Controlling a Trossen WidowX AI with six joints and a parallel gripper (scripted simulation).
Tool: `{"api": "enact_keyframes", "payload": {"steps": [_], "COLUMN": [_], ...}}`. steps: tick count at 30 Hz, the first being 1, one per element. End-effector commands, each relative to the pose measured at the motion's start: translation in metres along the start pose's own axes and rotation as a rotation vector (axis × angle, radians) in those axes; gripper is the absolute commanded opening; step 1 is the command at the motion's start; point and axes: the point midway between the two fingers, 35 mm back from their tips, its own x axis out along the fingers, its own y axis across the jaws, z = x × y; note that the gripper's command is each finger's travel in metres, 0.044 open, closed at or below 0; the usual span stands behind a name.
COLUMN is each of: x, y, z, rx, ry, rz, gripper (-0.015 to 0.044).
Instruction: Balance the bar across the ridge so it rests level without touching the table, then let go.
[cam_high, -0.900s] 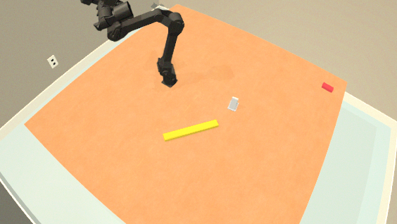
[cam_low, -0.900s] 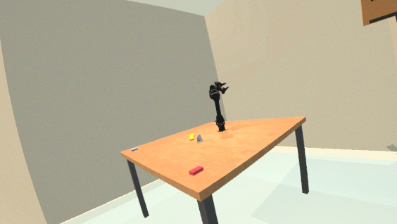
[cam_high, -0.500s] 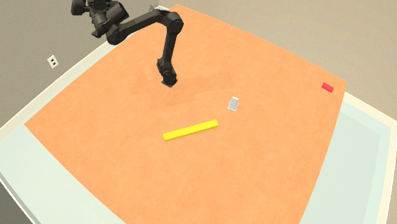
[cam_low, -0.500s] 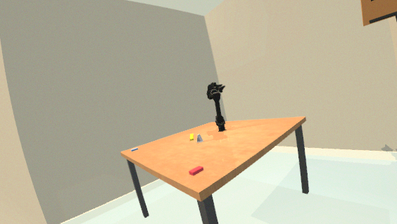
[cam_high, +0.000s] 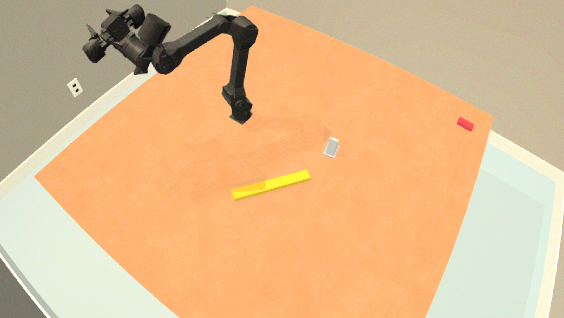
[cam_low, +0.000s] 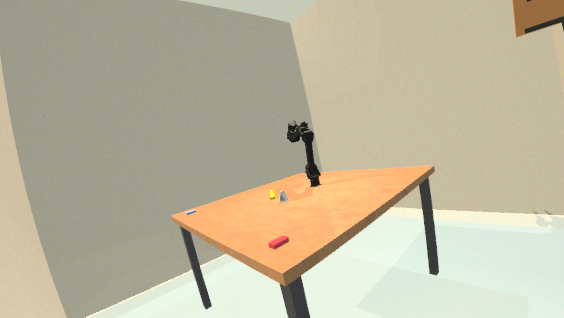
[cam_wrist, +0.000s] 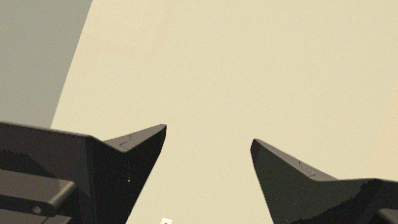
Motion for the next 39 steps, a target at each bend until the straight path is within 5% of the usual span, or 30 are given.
{"api": "enact_keyframes", "payload": {"steps": [1, 18, 39], "x": [-0.014, -0.118, -0.308], "y": [0.033, 0.142, 0.203], "z": [0.002, -0.002, -0.041], "rx": [-0.112, -0.488, -0.972], "ry": [-0.022, -0.161, -0.508], "rz": [0.125, 0.645, 1.305], "gripper": [0.0315, 0.0315, 0.0315]}}
